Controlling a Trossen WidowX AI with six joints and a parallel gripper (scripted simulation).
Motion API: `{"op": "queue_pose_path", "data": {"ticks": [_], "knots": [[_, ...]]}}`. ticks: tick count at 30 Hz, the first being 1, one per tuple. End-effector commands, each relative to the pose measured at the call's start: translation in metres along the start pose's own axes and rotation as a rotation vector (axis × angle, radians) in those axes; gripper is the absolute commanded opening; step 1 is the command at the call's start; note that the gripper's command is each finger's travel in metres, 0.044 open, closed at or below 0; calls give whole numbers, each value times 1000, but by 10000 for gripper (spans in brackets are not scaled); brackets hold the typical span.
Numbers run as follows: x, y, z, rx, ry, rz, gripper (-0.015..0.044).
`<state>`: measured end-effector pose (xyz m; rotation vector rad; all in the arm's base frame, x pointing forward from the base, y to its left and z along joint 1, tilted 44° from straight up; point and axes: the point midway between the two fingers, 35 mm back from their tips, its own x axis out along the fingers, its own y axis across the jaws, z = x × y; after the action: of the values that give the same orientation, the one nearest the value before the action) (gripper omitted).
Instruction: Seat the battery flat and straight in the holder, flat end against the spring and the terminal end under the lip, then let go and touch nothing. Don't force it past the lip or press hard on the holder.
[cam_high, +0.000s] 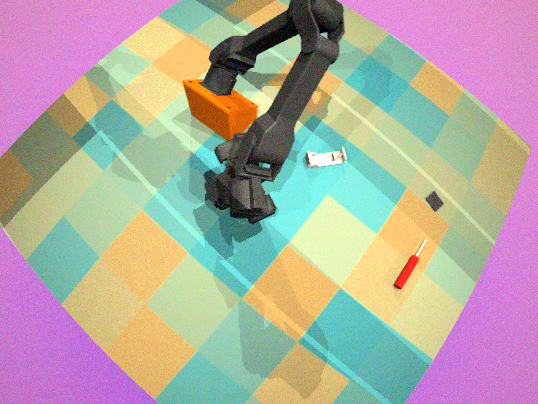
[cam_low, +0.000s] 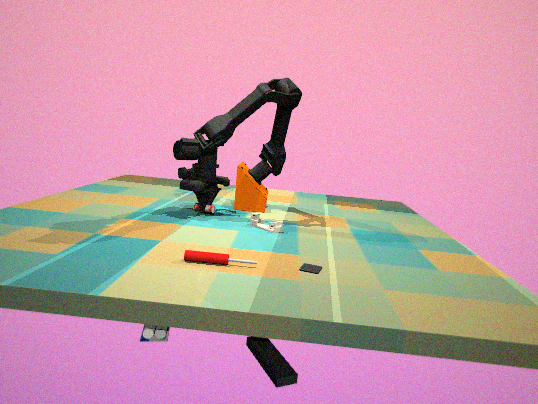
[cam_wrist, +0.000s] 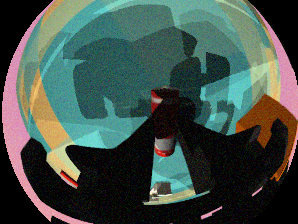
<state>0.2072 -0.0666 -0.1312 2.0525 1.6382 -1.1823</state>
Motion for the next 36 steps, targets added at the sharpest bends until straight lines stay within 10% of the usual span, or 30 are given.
{"op": "queue_pose_path", "data": {"ticks": [1, 13, 36], "knots": [[-22, 4, 1, -13, -10, 15, 76], [-46, 12, -23, -4, -24, 17, 76], [-67, 6, -224, 310, 1, 24, 76]]}}
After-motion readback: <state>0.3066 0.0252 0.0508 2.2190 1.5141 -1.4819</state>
